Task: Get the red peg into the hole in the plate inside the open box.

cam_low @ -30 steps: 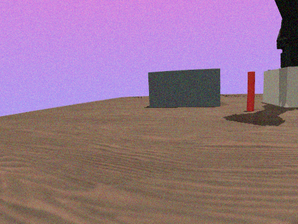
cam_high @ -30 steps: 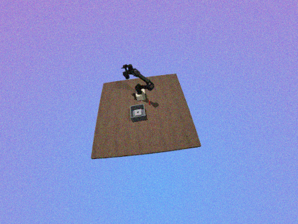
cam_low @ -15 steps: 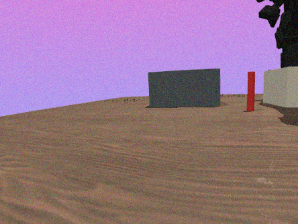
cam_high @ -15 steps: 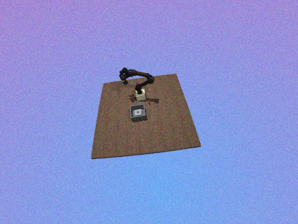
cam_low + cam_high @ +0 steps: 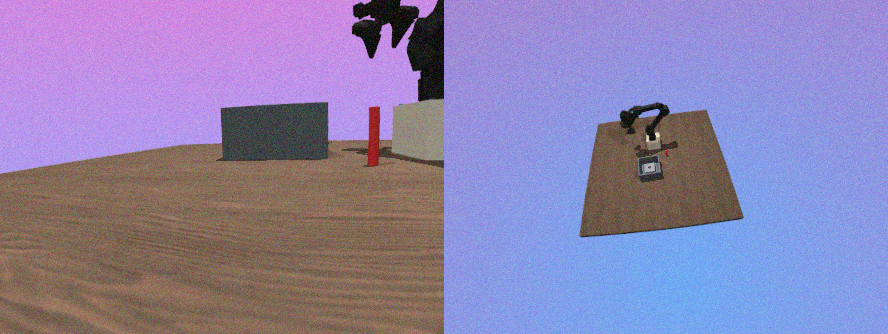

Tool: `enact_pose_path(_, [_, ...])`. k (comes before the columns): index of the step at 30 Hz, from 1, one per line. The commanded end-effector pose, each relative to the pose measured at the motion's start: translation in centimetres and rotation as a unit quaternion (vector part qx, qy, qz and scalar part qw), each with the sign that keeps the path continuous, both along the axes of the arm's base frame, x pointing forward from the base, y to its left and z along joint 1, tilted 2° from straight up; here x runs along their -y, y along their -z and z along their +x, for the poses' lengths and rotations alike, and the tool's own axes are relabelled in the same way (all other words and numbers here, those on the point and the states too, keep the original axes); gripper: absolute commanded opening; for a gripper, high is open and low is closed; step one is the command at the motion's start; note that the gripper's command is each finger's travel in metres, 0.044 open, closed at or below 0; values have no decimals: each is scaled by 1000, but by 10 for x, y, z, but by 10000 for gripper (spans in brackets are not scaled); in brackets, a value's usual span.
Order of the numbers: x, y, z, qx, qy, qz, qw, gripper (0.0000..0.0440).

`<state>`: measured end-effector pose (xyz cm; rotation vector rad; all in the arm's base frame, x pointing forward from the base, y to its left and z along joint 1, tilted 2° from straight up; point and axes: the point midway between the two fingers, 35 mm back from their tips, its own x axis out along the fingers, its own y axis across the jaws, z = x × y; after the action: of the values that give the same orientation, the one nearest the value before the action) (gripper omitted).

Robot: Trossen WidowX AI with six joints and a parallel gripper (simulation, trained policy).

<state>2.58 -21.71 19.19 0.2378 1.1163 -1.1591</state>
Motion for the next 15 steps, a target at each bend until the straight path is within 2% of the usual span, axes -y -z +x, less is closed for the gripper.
enact_pose_path(1, [-6,9,22,11,-4,37,999,440])
enact_pose_path(15, [-47,27,97,24,-31,129,991,440])
